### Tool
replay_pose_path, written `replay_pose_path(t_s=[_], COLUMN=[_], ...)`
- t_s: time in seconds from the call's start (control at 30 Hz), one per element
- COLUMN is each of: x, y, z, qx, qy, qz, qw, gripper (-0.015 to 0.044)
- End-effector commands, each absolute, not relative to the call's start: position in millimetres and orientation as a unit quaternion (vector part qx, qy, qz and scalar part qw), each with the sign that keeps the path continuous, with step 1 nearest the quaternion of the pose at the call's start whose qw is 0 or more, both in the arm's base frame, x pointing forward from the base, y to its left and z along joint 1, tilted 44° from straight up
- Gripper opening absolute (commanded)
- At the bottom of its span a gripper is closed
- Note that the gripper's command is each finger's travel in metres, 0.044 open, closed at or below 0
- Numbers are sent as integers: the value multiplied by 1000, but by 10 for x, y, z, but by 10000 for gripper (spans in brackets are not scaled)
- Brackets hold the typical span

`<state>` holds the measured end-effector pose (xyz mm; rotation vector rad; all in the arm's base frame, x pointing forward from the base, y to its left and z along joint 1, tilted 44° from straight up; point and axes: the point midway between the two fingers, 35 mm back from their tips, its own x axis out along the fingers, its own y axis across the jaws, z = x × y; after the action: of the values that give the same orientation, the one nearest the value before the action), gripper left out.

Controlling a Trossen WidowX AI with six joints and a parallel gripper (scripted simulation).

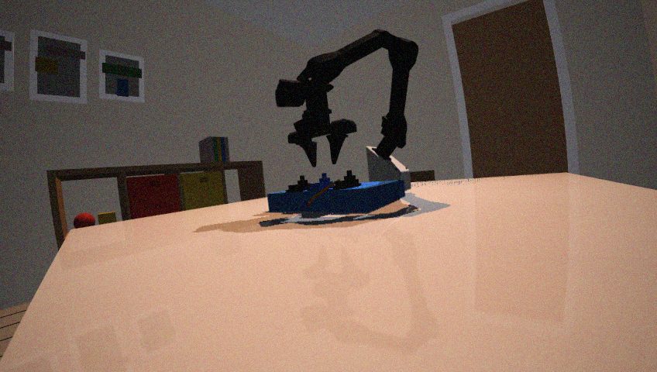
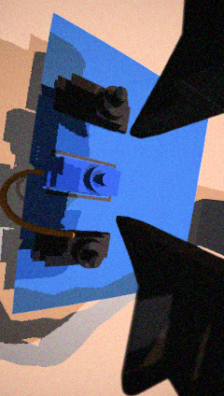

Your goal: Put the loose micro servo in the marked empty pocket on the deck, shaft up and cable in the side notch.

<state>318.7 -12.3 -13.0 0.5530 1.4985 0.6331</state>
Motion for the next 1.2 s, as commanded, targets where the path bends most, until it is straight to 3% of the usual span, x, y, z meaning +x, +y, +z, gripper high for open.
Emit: replay_pose_path(t_s=[0.0, 0.07, 1.17], x=[2708, 2481, 2474], y=[-397, -458, -774], z=[109, 197, 543], qx=[243, 243, 247], qy=[660, 660, 659], qz=[273, 275, 274], qw=[657, 655, 656], gripper=[398, 440, 440])
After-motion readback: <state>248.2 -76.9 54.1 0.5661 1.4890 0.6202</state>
